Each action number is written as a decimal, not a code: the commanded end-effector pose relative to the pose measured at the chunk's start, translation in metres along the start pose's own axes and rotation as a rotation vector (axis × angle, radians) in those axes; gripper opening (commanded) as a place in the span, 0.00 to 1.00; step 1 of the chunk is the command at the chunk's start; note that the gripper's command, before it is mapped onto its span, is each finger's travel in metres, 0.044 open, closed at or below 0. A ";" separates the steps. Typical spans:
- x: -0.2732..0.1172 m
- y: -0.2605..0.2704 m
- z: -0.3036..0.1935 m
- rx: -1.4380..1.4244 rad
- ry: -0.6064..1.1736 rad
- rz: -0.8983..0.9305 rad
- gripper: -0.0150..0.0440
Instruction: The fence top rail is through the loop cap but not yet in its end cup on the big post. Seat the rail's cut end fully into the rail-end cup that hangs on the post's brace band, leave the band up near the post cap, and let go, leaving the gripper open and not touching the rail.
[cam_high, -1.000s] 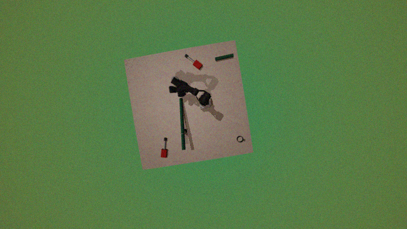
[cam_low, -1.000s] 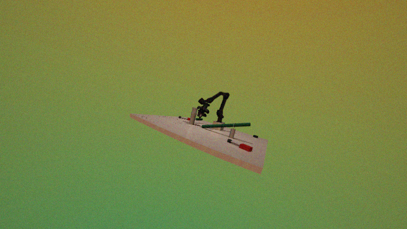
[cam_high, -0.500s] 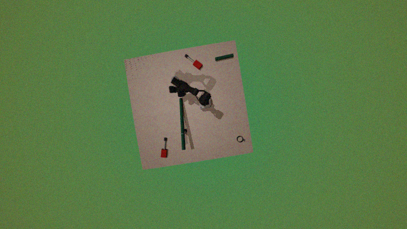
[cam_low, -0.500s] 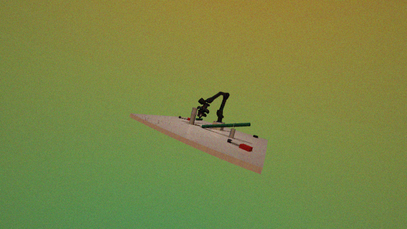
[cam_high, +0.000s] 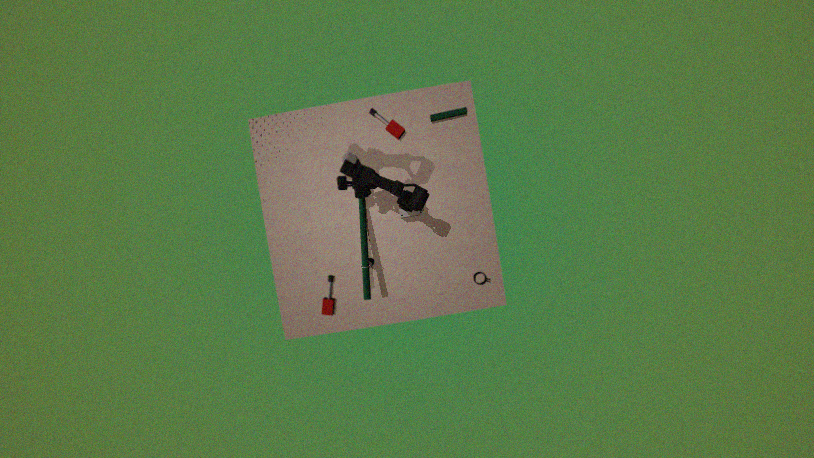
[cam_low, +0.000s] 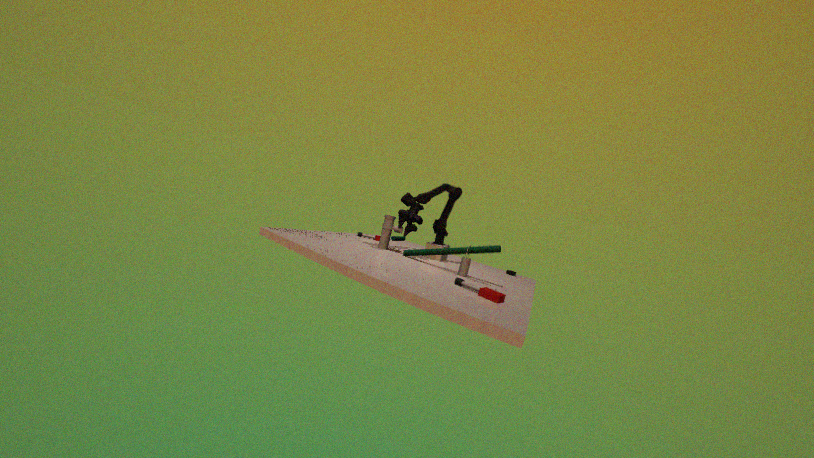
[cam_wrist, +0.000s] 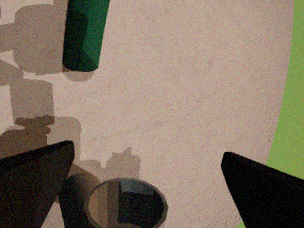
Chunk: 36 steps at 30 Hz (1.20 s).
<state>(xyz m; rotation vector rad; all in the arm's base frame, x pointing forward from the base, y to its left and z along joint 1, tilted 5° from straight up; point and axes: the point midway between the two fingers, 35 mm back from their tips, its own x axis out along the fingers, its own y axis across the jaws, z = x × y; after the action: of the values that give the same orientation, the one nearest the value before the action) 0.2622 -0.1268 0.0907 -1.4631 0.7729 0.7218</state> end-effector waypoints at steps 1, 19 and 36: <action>-0.013 -0.008 0.012 0.007 0.010 -0.005 1.00; -0.054 -0.036 0.084 0.845 -0.006 0.019 1.00; -0.103 -0.040 0.133 1.544 -0.024 0.015 1.00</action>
<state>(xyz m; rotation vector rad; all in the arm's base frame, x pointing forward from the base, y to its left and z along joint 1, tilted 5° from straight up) 0.2549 -0.0213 0.1578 -0.4928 0.9667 0.2571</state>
